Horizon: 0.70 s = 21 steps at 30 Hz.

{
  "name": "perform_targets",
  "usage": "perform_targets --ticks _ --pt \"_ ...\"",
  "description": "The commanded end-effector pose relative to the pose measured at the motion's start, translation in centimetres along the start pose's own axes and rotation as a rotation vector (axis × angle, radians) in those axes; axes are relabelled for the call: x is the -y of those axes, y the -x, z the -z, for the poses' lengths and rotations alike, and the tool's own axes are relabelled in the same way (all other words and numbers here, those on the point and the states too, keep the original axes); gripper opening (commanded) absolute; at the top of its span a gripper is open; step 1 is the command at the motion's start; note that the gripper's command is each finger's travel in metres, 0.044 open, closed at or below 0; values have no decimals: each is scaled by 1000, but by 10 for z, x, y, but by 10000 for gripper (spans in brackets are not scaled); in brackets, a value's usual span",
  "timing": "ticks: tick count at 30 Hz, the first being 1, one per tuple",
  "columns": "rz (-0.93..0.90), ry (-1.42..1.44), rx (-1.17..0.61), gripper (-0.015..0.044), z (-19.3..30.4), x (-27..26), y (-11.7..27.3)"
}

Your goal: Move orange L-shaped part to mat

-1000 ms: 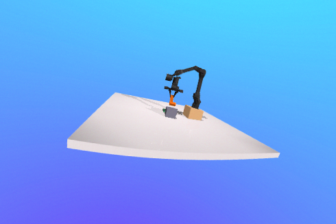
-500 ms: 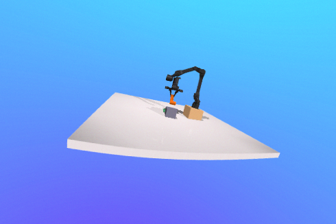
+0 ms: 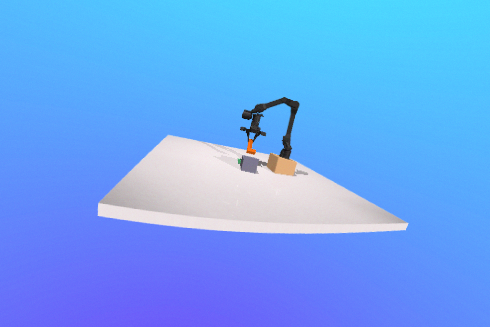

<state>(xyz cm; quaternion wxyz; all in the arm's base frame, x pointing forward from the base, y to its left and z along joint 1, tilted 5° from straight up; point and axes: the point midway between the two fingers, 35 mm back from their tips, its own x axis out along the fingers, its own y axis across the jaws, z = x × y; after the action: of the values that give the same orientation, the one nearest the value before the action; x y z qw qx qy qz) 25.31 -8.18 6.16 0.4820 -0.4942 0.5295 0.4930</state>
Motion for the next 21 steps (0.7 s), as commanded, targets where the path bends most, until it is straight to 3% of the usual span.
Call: perform_targets --ticks 1,21 --pt "-9 5 -1 0 0 -1 -9" --pt "-9 5 -1 0 0 -2 -39"
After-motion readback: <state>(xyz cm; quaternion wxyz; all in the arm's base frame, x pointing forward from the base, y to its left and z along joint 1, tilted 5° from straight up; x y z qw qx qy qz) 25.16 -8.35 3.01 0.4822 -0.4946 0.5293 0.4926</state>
